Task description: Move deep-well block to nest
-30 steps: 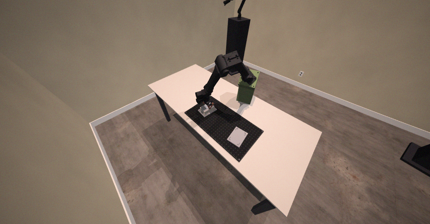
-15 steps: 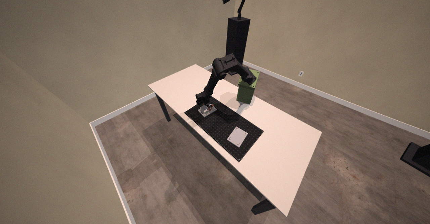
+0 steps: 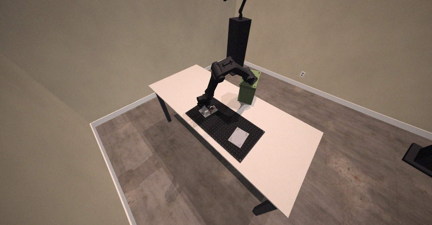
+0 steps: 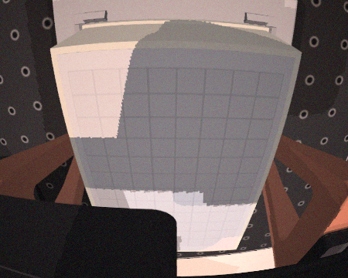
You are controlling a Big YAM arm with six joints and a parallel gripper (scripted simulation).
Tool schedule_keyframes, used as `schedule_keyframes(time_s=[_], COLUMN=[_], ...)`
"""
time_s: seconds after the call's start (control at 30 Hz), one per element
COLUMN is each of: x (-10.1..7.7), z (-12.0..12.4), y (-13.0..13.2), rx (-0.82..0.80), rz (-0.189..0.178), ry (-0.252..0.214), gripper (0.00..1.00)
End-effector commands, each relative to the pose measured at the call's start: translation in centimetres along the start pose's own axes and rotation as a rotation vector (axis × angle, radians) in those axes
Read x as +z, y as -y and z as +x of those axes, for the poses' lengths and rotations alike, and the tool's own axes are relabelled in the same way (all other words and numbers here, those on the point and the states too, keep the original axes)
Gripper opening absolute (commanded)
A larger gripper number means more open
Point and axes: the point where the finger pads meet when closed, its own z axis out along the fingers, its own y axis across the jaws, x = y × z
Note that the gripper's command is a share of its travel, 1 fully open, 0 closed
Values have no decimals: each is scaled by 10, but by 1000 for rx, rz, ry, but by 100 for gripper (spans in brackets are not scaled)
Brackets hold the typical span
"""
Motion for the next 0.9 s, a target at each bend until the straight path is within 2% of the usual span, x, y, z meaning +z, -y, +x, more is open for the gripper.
schedule_keyframes(time_s=[0.0, 0.87], x=[9, 8], z=[-1, 3], y=[-2, 1], rx=[6, 14], rz=[-4, 0], ry=[3, -1], gripper=[100, 100])
